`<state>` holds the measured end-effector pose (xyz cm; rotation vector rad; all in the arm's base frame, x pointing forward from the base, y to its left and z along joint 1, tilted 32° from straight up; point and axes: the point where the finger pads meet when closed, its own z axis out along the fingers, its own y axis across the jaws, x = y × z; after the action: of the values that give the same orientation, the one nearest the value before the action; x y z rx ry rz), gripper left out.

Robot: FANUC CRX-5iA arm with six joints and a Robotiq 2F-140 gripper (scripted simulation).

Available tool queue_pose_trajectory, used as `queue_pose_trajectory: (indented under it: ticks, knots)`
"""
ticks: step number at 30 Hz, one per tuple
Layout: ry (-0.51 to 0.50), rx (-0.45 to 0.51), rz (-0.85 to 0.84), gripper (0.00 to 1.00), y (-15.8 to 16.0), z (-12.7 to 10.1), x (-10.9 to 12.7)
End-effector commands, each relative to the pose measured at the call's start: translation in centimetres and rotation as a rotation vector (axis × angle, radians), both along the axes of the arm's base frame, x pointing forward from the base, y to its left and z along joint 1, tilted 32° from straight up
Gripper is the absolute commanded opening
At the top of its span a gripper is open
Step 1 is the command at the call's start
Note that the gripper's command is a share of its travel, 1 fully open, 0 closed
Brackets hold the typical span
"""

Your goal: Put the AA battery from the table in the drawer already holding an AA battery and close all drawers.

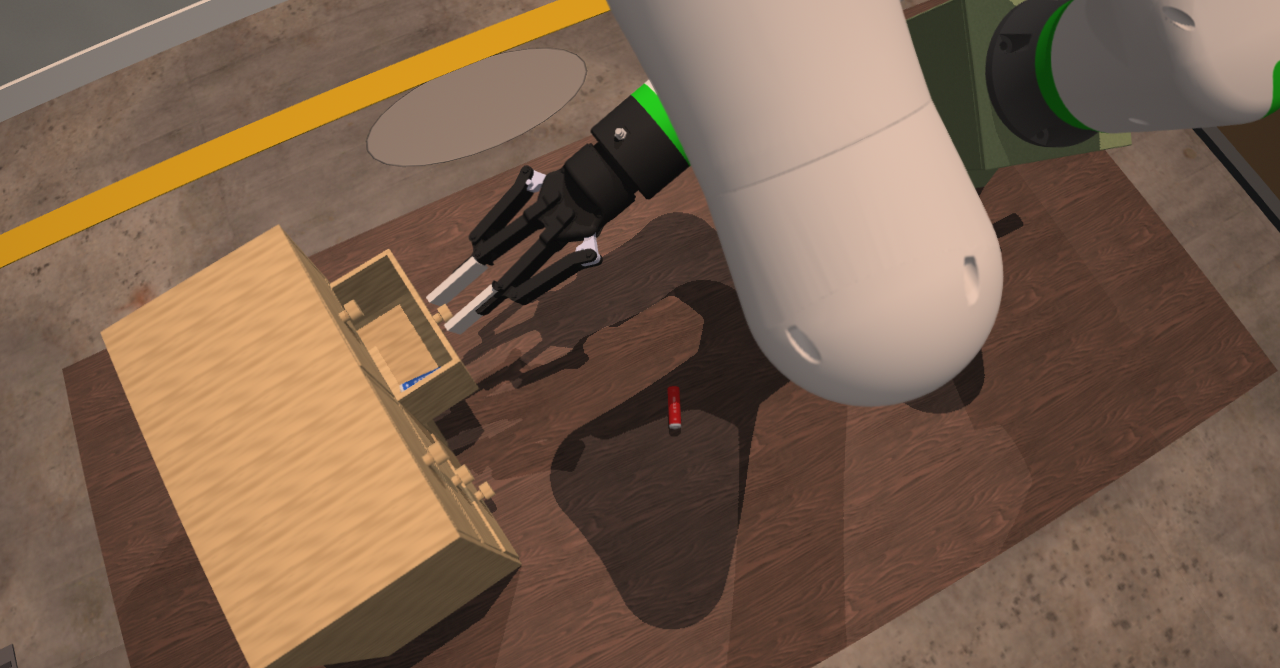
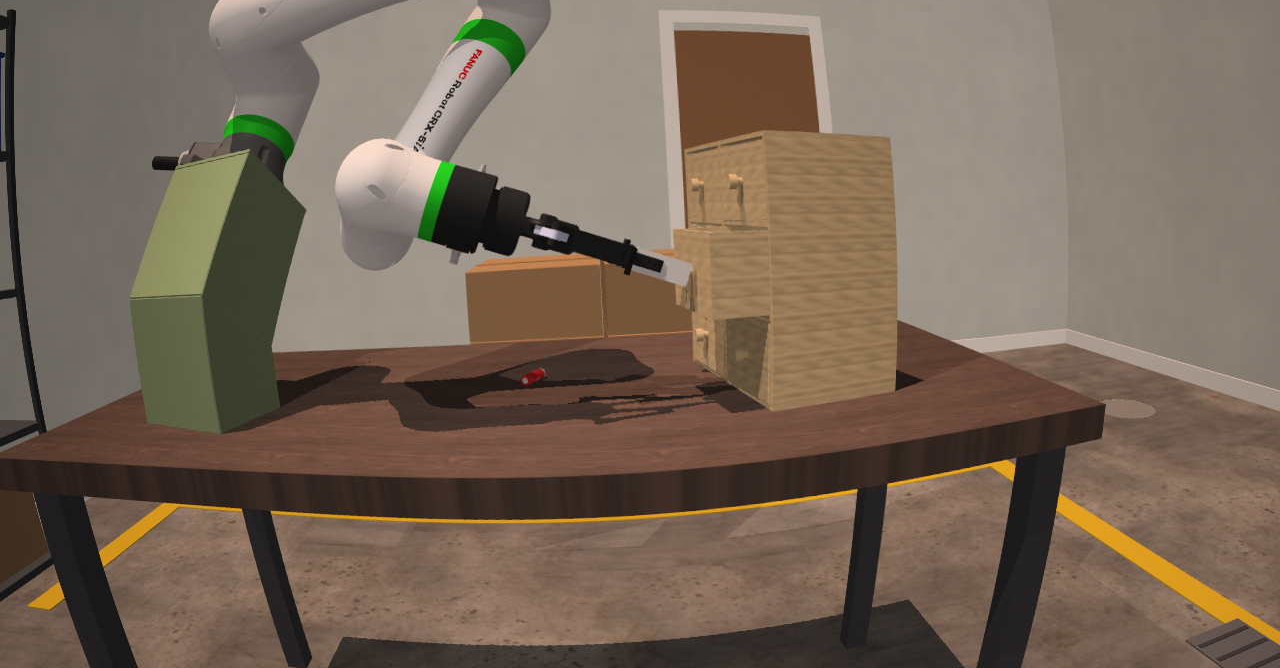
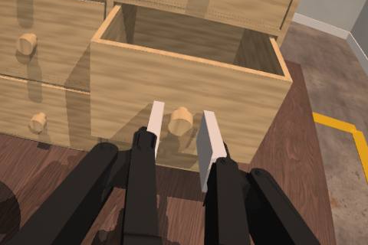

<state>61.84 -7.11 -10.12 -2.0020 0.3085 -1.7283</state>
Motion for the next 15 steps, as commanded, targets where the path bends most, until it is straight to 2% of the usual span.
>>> queue_pose_trajectory:
  ticks: [1,8,15]
  knots:
    - [0.0,-0.001,0.0,0.2,0.0,-0.1,-0.8]
    - [0.0,-0.001,0.0,0.2,-0.2,-0.8,-4.0]
    - [0.0,-0.001,0.0,0.2,-0.2,-1.0,-4.6]
